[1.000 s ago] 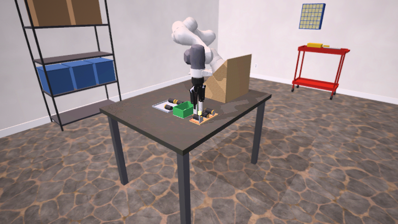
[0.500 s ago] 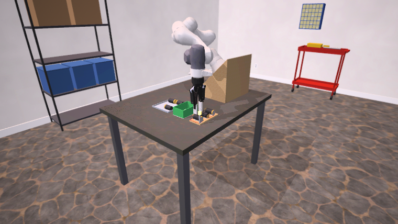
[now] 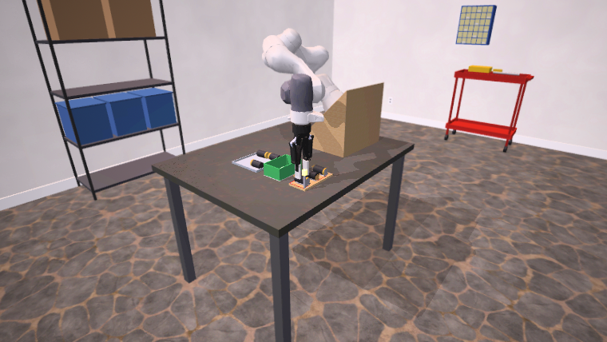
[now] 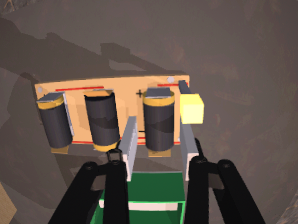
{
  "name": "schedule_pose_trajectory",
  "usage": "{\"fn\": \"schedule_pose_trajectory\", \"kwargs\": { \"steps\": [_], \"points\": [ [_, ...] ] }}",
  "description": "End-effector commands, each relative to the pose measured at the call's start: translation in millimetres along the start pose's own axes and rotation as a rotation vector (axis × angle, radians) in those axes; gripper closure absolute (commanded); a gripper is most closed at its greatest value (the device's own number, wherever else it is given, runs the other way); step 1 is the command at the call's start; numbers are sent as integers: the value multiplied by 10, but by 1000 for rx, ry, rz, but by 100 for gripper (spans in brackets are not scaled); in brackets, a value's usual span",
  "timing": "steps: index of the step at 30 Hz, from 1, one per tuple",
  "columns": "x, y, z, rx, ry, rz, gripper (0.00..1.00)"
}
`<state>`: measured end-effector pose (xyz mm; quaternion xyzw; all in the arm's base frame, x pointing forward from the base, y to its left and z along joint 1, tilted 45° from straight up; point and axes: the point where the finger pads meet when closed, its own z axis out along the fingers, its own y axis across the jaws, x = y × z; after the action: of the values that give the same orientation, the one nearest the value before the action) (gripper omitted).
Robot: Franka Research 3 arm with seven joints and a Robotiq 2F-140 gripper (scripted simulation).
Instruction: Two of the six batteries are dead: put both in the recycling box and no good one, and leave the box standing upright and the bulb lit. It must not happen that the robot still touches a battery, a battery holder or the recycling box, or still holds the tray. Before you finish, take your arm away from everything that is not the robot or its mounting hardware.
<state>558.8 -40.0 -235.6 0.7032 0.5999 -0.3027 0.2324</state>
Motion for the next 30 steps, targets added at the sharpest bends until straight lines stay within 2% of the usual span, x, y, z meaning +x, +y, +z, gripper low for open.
{"fn": "schedule_pose_trajectory", "kwargs": {
  "steps": [1,16,26,27,30],
  "points": [
    [5,21,81,-6,3,1,71],
    [5,22,225,-6,3,1,71],
    [5,22,230,-6,3,1,71],
    [5,22,230,-6,3,1,84],
    [5,22,230,-6,3,1,84]
  ]
}}
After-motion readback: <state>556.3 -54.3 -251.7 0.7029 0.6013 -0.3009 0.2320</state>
